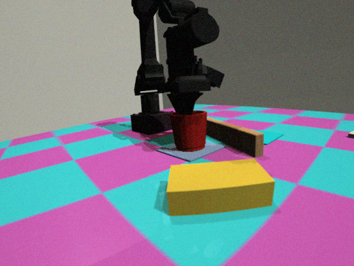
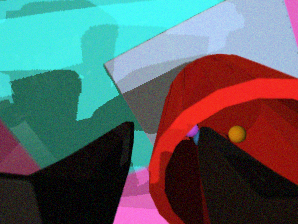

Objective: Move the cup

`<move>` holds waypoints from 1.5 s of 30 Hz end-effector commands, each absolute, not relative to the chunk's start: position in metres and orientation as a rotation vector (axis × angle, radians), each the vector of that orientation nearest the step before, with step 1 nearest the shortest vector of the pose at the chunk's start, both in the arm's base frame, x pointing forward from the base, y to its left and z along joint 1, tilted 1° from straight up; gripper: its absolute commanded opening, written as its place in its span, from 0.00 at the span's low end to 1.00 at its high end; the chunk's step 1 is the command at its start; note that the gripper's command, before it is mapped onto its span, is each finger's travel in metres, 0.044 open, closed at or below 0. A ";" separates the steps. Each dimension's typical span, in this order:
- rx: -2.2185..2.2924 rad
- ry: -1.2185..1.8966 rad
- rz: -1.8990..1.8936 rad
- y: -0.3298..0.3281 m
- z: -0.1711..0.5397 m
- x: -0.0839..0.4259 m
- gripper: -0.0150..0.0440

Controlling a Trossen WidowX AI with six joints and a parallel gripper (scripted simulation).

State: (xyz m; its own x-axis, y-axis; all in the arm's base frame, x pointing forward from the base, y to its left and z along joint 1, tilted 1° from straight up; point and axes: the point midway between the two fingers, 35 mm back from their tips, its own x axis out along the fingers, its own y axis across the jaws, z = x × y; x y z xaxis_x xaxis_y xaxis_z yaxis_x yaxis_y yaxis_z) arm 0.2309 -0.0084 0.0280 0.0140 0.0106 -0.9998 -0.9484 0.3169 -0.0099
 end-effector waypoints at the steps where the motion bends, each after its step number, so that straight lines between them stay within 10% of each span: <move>1: -0.963 1.323 0.975 -0.007 0.021 0.230 0.50; 25: -0.964 1.329 0.969 -0.008 0.021 0.230 0.26; 45: -0.964 1.324 0.974 -0.010 0.074 0.230 0.25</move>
